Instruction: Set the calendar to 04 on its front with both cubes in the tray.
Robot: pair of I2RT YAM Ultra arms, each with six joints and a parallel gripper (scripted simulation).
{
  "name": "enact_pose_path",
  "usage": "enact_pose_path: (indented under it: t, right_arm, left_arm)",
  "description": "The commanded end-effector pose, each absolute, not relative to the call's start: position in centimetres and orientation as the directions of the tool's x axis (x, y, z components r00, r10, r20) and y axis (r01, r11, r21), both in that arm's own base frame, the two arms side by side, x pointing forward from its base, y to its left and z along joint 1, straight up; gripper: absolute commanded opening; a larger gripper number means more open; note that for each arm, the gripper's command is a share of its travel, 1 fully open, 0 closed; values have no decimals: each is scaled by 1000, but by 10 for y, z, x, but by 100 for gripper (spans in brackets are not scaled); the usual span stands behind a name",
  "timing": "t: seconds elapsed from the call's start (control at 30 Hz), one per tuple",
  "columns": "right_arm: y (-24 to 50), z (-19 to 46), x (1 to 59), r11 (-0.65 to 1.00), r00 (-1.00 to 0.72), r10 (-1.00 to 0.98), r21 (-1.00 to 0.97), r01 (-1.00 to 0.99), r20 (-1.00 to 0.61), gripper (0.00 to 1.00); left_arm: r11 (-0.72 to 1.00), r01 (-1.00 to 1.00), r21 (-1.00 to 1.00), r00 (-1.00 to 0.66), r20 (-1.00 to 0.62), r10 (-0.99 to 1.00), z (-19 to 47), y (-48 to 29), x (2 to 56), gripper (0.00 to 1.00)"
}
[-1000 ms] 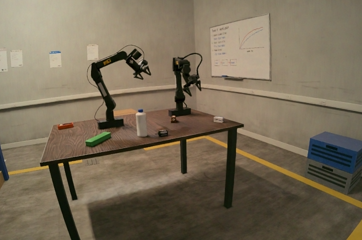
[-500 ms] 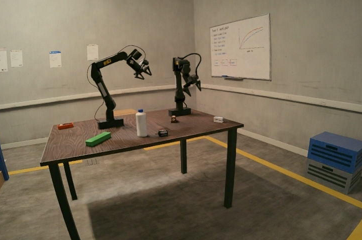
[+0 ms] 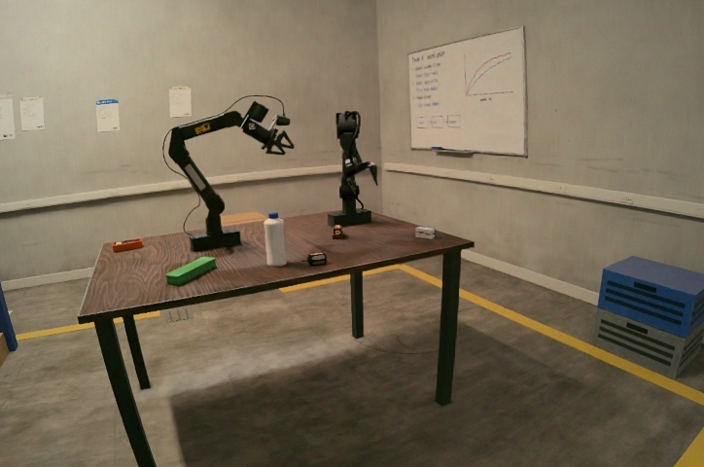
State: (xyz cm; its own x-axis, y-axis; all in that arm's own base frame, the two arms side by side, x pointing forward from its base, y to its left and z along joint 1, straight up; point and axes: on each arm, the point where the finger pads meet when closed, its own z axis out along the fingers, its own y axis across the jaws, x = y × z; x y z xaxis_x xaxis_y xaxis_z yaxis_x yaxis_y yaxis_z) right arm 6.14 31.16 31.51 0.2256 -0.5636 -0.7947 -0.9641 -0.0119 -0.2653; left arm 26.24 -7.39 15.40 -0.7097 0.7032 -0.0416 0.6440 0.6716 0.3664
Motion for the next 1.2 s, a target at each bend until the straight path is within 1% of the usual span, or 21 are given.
enact_pose_path:
  t: [0.0, 0.17, 0.3, 0.37, 0.57, 0.8, 0.87, 0.93, 1.07, 1.17]
  right_arm:
    - [317, 334, 68, 185, 128, -466, -238, -954, -876, 100]
    - [320, 334, 67, 309, 47, -394, -180, -934, -918, 100]
    - [323, 332, 64, 389, -8, -338, -132, -912, -941, 100]
    - [323, 332, 64, 389, -8, -338, -132, -912, -941, 100]
    - [329, 328, 60, 529, -98, -224, -37, -848, -970, 100]
    - [334, 329, 53, 639, -172, -80, 82, -765, -982, 100]
    - [336, 328, 51, 665, -189, -42, 113, -738, -981, 100]
    - [336, 328, 51, 665, -189, -42, 113, -738, -981, 100]
    - [341, 327, 44, 708, -218, 36, 179, -683, -975, 100]
    - [345, 324, 39, 714, -219, 39, 181, -676, -975, 100]
  left_arm:
    - [496, 804, 327, -529, 15, 849, 155, -89, 245, 100]
    - [283, 918, 277, -315, 79, 946, 150, -109, 233, 100]
    - [112, 967, 228, -143, 123, 982, 146, -125, 226, 100]
    - [112, 967, 228, -143, 123, 982, 146, -125, 226, 100]
    - [-175, 976, 127, 152, 175, 973, 137, -147, 209, 100]
    - [-422, 906, 27, 409, 196, 891, 128, -169, 194, 100]
    - [-478, 879, 2, 468, 197, 862, 126, -174, 191, 100]
    - [-478, 879, 2, 468, 197, 862, 126, -174, 191, 100]
    - [-573, 819, -44, 569, 196, 799, 122, -186, 184, 100]
    - [-577, 815, -47, 574, 197, 795, 120, -189, 183, 100]
